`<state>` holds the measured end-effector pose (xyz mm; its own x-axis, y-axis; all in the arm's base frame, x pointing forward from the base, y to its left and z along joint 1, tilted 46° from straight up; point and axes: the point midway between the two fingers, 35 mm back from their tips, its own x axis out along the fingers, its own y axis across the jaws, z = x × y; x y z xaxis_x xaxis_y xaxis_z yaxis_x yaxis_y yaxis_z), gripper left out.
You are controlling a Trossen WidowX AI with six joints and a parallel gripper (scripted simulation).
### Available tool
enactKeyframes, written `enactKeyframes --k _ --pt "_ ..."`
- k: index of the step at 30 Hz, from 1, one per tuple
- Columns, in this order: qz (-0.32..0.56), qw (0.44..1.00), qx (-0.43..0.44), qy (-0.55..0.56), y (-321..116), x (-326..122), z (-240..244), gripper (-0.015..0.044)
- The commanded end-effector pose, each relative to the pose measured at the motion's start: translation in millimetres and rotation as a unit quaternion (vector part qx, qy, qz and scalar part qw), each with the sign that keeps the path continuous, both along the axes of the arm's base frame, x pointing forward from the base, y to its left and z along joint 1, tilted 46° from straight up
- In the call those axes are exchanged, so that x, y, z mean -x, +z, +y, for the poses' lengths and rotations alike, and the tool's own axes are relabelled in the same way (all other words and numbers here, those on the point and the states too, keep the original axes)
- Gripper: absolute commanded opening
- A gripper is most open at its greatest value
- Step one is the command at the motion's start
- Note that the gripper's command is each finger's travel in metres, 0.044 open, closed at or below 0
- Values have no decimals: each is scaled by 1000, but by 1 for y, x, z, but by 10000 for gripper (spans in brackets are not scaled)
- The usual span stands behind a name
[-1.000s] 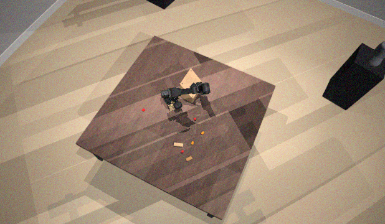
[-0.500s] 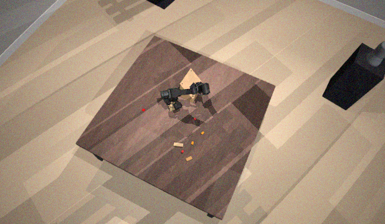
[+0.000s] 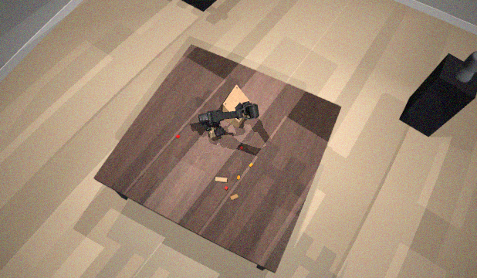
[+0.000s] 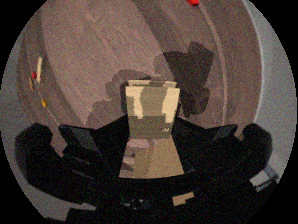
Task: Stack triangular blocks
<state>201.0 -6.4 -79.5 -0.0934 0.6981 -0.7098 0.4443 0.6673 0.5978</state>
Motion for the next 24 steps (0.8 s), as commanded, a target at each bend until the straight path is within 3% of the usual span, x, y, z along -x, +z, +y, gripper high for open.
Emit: enactKeyframes --k 1,24 --pt "2 1000 -2 -2 -2 0 2 0" --pt "2 1000 -3 -3 -7 -2 5 0"
